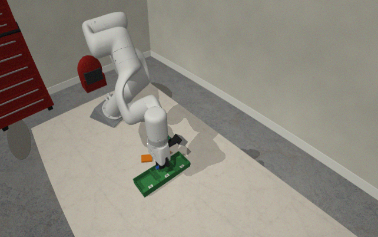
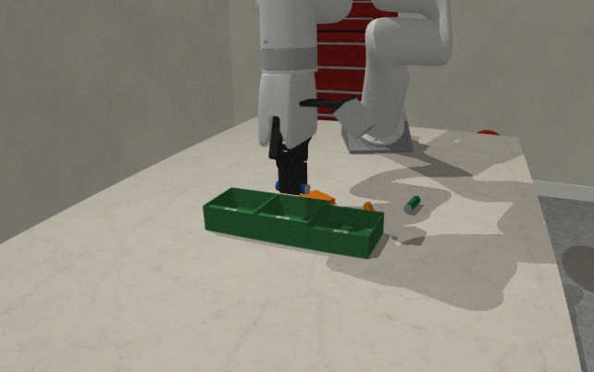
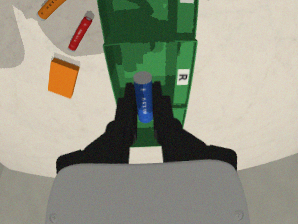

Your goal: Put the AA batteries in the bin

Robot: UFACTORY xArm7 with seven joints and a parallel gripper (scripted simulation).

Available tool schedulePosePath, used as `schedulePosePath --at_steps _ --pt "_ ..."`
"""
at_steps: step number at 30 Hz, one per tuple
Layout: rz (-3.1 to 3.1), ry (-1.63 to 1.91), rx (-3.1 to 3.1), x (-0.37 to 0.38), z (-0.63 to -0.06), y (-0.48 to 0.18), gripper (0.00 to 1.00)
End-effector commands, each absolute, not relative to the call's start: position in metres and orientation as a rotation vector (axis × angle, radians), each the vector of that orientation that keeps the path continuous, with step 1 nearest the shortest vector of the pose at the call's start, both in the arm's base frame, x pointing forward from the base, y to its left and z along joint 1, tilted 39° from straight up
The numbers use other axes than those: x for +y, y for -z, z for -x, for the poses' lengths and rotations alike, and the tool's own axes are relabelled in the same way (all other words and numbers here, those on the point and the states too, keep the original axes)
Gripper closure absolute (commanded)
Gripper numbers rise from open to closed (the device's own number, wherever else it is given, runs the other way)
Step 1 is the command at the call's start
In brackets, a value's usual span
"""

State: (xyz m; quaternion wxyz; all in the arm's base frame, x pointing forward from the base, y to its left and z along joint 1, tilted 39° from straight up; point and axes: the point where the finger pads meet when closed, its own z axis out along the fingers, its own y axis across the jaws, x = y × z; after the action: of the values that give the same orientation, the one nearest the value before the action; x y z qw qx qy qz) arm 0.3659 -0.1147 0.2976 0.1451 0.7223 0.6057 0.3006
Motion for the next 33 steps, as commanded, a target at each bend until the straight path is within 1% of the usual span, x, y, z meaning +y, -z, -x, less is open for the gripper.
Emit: schedulePosePath --at_steps 1,22,33 --pt "-2.079 -0.868 1.743 -0.115 -0.37 -0.295 1.0" --pt "-2.079 -0.868 1.743 -0.109 -0.393 -0.265 1.0" --pt "-2.079 -0.868 1.743 -0.109 -0.393 -0.265 1.0"
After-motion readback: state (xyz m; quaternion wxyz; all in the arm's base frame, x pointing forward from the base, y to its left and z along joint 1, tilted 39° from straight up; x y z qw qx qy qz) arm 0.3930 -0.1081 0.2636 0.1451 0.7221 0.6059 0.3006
